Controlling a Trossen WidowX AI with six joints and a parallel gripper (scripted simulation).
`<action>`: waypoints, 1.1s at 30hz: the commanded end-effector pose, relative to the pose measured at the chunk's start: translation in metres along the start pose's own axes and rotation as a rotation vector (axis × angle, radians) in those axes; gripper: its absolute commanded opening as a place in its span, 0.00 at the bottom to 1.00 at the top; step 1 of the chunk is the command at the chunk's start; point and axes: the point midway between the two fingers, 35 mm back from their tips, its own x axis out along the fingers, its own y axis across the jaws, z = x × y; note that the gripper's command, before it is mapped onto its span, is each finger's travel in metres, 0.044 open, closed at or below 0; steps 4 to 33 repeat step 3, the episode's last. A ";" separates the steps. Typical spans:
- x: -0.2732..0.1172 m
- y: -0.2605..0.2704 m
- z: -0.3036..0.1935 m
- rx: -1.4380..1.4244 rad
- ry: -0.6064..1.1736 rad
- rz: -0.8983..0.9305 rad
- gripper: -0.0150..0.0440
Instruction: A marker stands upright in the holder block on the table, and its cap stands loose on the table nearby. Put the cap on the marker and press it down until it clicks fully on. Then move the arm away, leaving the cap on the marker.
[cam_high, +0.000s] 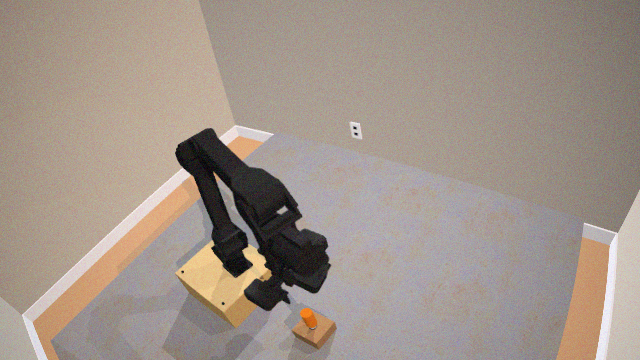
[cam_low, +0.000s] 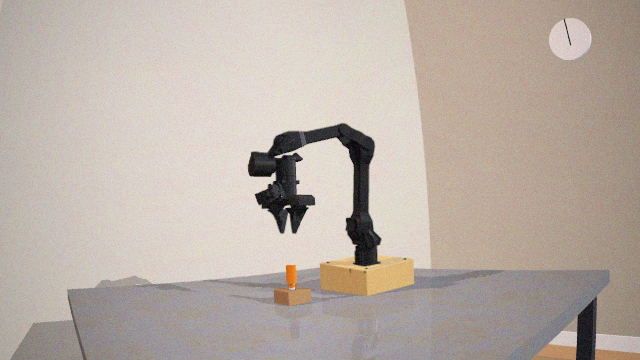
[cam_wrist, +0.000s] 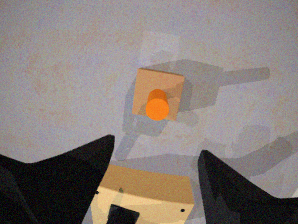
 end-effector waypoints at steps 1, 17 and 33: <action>-0.001 0.000 0.000 -0.005 -0.001 0.000 0.92; -0.001 0.000 0.000 -0.005 -0.001 0.000 1.00; -0.001 0.000 0.000 -0.005 -0.001 0.000 1.00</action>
